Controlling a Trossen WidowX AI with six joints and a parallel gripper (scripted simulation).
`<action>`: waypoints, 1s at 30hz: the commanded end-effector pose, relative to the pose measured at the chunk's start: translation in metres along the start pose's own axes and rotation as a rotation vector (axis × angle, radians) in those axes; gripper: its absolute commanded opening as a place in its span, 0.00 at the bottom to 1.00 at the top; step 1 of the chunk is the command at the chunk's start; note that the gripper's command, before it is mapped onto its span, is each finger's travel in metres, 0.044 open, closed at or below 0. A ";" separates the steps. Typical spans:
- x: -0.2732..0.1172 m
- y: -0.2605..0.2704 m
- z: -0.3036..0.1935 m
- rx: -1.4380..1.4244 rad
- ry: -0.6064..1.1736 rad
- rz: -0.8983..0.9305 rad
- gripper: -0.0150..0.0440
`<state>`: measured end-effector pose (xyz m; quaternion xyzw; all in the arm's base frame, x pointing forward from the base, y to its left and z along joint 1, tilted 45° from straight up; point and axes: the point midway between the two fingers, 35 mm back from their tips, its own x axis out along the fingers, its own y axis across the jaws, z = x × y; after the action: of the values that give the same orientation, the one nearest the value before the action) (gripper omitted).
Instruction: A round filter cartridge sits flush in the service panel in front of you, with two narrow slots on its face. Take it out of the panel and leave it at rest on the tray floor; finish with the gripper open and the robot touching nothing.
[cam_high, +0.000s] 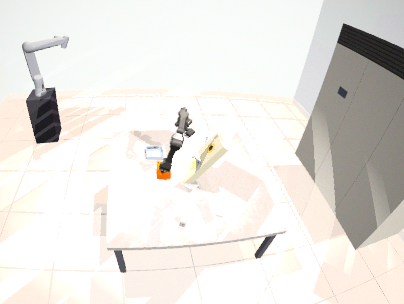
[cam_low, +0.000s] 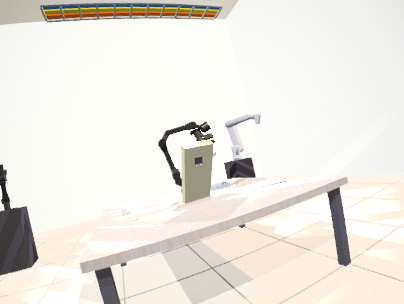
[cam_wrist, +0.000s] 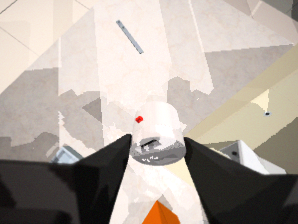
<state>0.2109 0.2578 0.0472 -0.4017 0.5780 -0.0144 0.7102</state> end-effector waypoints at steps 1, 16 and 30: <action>0.005 0.029 -0.006 -0.143 0.001 0.078 0.25; 0.013 0.096 -0.025 -0.504 -0.044 0.273 0.25; 0.039 0.158 -0.093 -0.727 -0.050 0.405 0.25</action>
<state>0.0931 0.2982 -0.0645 -0.5008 0.5951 0.3163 0.5432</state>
